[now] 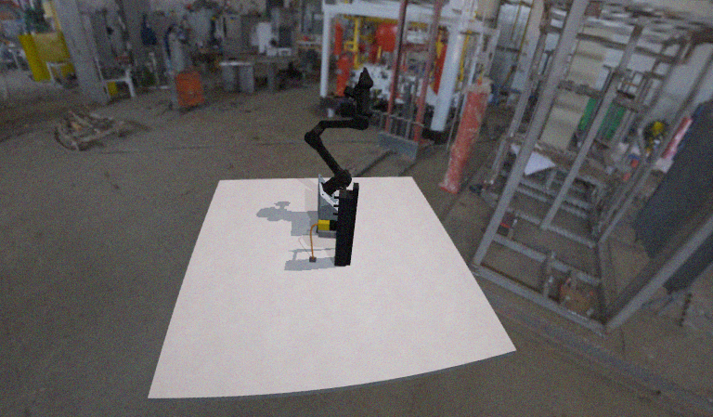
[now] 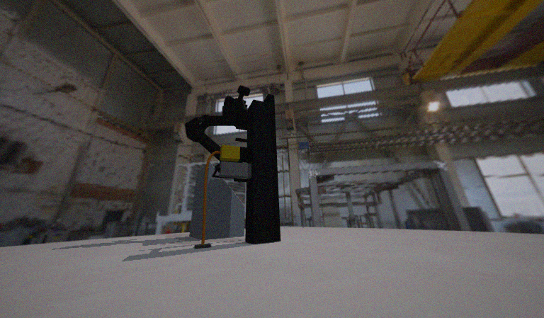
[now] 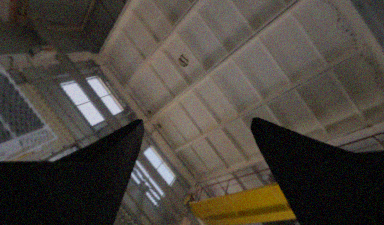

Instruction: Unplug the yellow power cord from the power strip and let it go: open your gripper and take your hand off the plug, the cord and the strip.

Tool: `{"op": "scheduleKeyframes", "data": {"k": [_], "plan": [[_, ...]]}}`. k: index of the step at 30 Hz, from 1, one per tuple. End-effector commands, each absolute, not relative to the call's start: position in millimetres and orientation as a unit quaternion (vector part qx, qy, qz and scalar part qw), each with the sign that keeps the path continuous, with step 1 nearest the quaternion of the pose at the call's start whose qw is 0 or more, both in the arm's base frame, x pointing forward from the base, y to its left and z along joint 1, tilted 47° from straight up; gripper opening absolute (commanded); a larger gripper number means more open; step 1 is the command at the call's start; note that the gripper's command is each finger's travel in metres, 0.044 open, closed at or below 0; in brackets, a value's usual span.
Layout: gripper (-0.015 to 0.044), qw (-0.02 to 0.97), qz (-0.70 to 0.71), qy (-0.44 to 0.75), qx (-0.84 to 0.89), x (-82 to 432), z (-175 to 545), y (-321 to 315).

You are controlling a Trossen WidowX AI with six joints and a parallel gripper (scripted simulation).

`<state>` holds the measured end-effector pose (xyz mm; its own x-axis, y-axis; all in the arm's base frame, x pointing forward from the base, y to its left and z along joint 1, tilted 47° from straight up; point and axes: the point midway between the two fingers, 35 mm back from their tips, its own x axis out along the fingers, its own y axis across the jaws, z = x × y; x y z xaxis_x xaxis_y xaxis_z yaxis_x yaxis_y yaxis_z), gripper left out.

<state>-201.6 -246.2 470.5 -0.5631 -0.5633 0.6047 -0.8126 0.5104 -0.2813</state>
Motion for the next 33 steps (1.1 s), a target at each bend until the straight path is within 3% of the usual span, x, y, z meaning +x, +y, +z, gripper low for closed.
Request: {"op": "scheduleKeyframes", "data": {"k": [1,9,20,33], "plan": [[0.0374,0.227,0.278,-0.839,0.409,-201.6,471.5,-245.1],[0.0164,0.349,0.33,-0.805,0.348,-185.5,535.8,-164.7],[0.016,0.563,0.375,-0.692,0.253,-93.8,608.9,-28.1],[0.016,0.779,0.345,-0.489,0.188,87.3,614.6,68.3]]}}
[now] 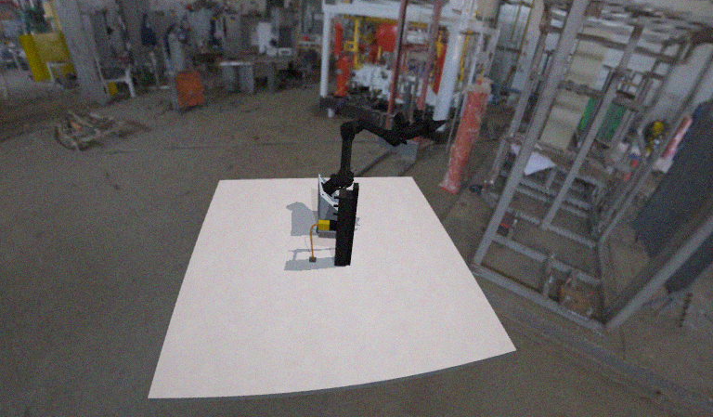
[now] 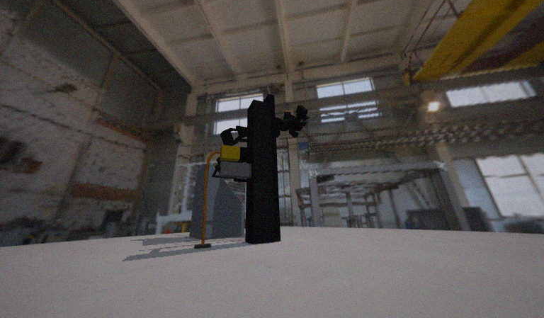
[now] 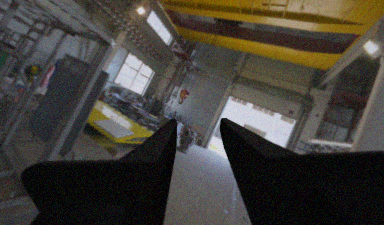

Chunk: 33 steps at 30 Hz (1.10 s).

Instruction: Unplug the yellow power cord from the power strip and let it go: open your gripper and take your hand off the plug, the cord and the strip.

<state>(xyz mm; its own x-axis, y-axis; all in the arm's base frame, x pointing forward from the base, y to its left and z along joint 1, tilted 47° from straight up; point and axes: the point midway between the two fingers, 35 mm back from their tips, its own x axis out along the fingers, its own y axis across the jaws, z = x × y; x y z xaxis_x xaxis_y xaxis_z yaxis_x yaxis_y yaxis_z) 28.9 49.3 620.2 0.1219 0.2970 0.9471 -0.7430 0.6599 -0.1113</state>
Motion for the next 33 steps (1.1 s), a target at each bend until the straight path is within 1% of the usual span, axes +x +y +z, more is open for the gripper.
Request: {"op": "scheduleKeyframes", "data": {"k": [1,5,10,19,26,33], "plan": [[0.016,0.793,0.339,-0.471,0.186,102.8,611.4,71.6],[0.016,0.845,0.311,-0.396,0.181,164.9,593.3,78.3],[0.016,0.898,0.266,-0.298,0.185,239.5,560.0,72.1],[0.016,0.954,0.163,-0.12,0.22,350.1,475.4,25.5],[0.016,0.96,0.07,0.015,0.271,405.5,393.9,-32.9],[0.016,0.93,-0.03,0.14,0.34,429.1,304.8,-99.7]]}}
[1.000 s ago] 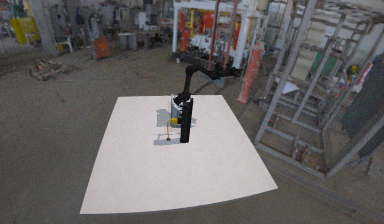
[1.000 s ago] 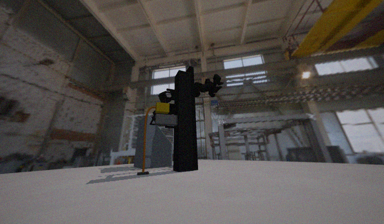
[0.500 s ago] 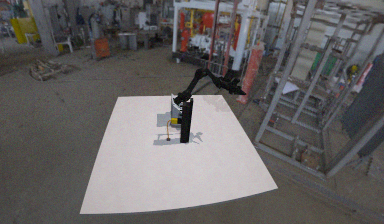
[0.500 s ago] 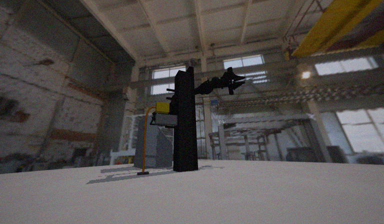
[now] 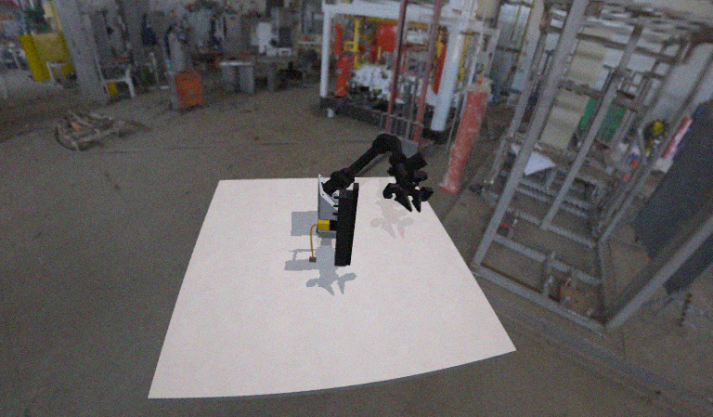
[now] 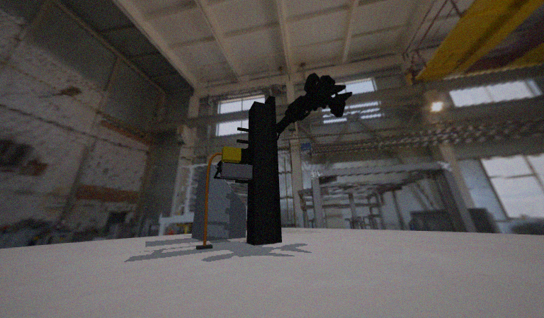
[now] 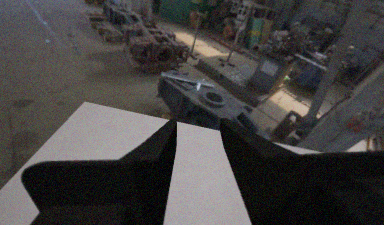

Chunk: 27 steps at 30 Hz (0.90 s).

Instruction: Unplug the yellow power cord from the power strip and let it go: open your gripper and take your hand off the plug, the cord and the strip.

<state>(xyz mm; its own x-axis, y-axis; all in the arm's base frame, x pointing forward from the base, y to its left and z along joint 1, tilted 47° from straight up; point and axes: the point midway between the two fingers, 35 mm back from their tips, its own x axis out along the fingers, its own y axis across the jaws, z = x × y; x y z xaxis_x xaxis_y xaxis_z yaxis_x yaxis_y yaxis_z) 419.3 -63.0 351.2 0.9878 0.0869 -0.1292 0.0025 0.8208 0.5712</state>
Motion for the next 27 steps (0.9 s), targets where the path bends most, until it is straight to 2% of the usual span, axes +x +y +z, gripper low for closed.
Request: {"op": "scheduleKeyframes", "data": {"k": [1,7,14,22,27], "plan": [[0.016,0.922,-0.045,0.157,0.351,429.7,291.7,-109.4],[0.016,0.862,-0.143,0.244,0.421,421.0,217.4,-170.8],[0.016,0.736,-0.221,0.364,0.527,382.8,125.5,-203.1],[0.016,0.482,-0.289,0.501,0.658,312.6,26.5,-188.4],[0.016,0.263,-0.316,0.557,0.722,264.8,-7.0,-161.7]]}}
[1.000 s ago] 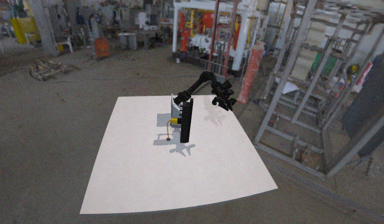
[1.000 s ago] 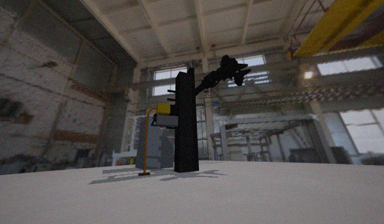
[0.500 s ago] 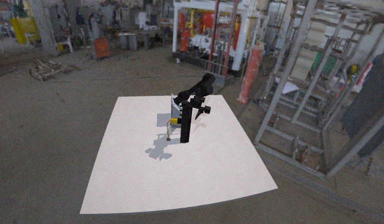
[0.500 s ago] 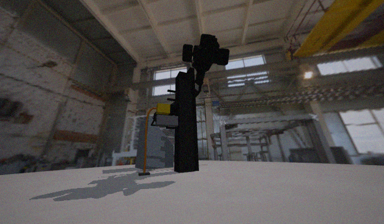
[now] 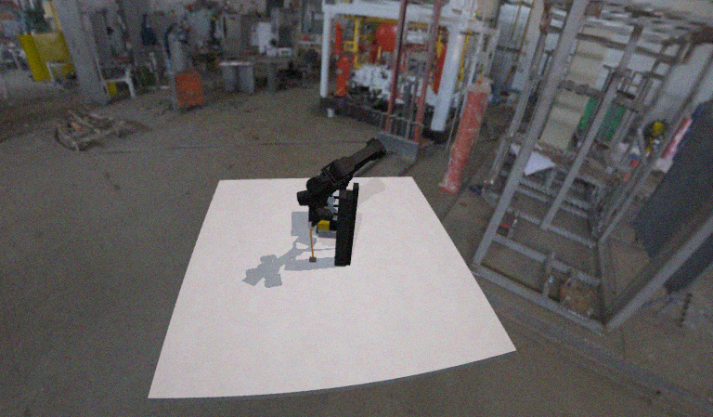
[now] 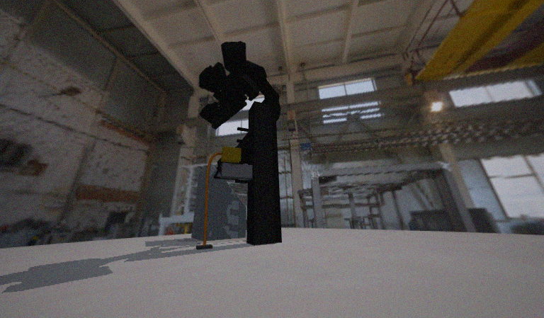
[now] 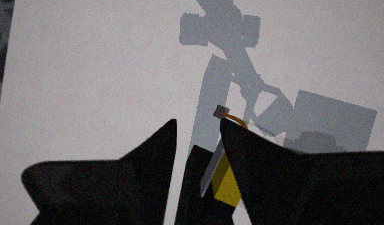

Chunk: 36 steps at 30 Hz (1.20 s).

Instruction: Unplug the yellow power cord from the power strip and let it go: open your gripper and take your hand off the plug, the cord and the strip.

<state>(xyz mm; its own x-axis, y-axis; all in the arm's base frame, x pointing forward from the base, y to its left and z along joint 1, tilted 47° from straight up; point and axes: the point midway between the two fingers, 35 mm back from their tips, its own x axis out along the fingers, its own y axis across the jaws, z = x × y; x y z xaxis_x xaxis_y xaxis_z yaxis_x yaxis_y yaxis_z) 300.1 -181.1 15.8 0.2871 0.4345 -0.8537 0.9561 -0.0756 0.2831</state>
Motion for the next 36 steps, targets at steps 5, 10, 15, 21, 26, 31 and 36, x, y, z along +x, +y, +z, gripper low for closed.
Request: {"op": "scheduleKeyframes", "data": {"k": [5,10,15,21,26,31,36], "plan": [[0.016,0.191,-0.321,0.566,0.735,252.0,-12.0,-153.2],[0.016,0.191,-0.321,0.566,0.735,252.0,-12.0,-153.2],[0.016,0.191,-0.321,0.566,0.735,251.8,-11.6,-152.8],[0.016,0.191,-0.321,0.566,0.735,253.8,-6.7,-148.7],[0.016,0.191,-0.321,0.566,0.735,256.2,-0.9,-143.6],[0.016,0.191,-0.321,0.566,0.735,258.4,4.8,-138.4],[0.016,0.19,-0.321,0.566,0.735,260.4,10.6,-133.1]]}}
